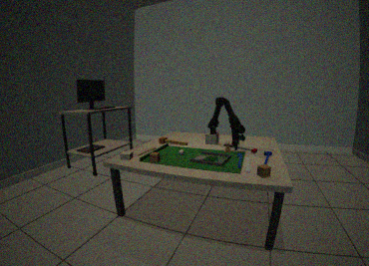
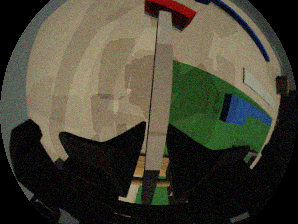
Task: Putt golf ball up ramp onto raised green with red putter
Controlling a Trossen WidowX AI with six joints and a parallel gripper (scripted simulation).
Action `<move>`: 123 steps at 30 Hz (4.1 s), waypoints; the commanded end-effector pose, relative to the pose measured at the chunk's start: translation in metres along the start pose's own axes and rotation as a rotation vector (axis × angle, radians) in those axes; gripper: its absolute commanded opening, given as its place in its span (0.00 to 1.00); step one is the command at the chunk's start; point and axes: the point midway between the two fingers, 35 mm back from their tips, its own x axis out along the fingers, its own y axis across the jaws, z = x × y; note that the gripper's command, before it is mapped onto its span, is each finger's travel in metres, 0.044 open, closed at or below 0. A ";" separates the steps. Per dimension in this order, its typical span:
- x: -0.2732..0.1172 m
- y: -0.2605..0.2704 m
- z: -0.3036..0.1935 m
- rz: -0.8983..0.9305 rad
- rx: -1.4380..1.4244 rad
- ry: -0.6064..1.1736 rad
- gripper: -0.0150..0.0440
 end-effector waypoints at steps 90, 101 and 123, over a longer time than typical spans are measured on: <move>-0.199 -0.145 -0.269 0.387 2.014 -0.360 0.25; -0.225 -0.141 -0.327 0.559 2.387 -0.452 0.25; -0.203 -0.129 -0.385 0.783 2.737 -0.461 0.25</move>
